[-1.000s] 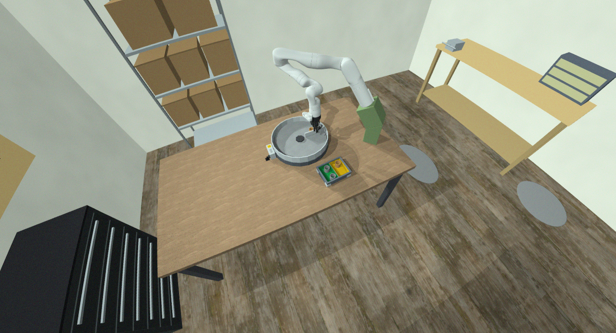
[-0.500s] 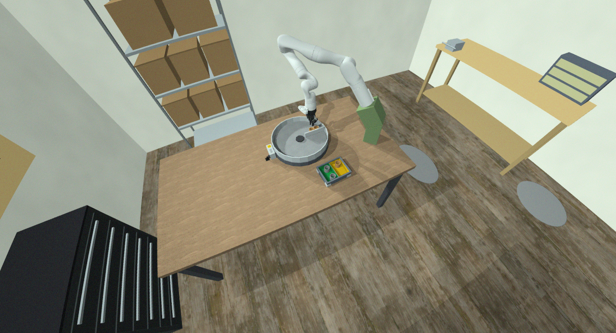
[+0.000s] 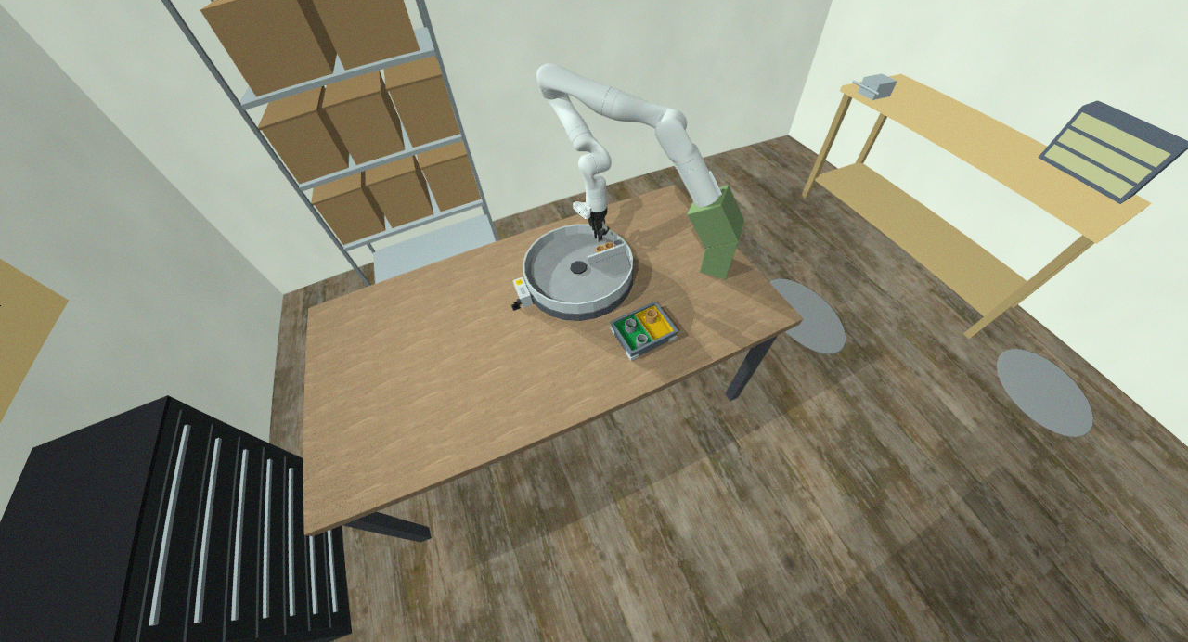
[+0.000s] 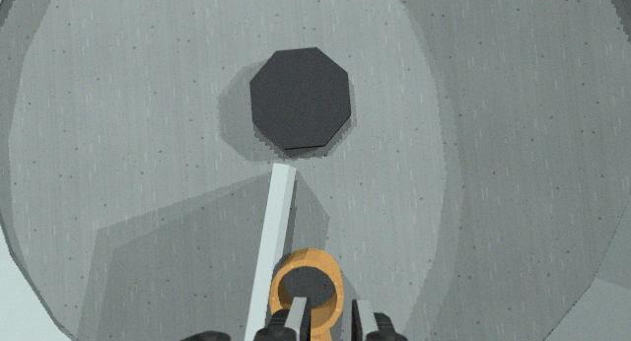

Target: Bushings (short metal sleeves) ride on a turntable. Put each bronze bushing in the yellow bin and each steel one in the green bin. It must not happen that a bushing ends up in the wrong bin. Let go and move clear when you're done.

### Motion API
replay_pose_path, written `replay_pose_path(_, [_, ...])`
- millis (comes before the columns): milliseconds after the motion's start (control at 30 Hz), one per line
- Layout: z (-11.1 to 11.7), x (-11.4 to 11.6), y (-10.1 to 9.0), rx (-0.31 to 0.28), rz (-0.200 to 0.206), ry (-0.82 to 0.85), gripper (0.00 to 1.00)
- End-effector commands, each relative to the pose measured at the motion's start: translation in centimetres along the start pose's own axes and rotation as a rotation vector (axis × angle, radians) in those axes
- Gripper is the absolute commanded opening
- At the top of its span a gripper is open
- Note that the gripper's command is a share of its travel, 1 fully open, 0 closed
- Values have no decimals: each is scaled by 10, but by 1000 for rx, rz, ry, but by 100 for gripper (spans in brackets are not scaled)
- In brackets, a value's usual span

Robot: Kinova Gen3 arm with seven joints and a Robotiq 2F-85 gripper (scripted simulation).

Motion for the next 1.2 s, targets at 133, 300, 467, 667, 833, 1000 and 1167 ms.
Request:
replay_pose_path(133, [-2,-1,10,-6,3,1,18])
replay_pose_path(300, [-2,0,22,-5,2,2,18])
replay_pose_path(467, [-2,0,27,-5,1,2,18])
replay_pose_path(667, [-2,0,36,-5,0,3,18])
replay_pose_path(833, [-2,0,36,-5,0,3,18])
replay_pose_path(1000, [-1,0,39,-5,0,3,18])
replay_pose_path(1167, [-1,0,43,-5,0,3,18])
Point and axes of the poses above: the point where the finger pads meet when closed, its own y axis out along the fingers, its own x axis across the jaws, z = x × y, the point moved 8 cm from there along -y, back along the fingers, and after that the axes turned 13 degrees about y, right-handed, at the moved point
